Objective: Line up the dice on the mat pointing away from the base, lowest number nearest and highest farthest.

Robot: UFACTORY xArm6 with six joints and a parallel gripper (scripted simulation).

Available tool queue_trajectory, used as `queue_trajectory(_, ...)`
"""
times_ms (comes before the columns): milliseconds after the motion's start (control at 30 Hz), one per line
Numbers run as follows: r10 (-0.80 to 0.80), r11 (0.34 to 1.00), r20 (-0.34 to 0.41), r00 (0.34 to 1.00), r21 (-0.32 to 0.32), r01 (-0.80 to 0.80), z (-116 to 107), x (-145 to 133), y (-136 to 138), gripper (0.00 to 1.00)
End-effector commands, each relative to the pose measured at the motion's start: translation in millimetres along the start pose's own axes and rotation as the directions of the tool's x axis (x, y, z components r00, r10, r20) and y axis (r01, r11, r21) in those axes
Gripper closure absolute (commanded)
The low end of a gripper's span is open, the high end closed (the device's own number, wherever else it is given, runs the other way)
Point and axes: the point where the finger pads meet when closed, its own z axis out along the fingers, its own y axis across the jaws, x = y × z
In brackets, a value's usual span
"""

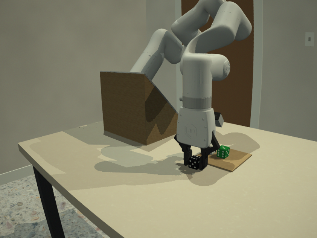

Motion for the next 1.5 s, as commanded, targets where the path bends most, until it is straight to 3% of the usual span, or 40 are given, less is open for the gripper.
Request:
queue_trajectory(0,-0.001,1.0,0.002,1.0,-0.003,0.001,-0.3,-0.5,1.4,0.53)
queue_trajectory(1067,-0.001,1.0,0.002,1.0,-0.003,0.001,-0.3,-0.5,1.4,0.53)
queue_trajectory(1100,-0.001,1.0,0.002,1.0,-0.003,0.001,-0.3,-0.5,1.4,0.73)
queue_trajectory(1467,-0.001,1.0,0.002,1.0,-0.003,0.001,-0.3,-0.5,1.4,0.73)
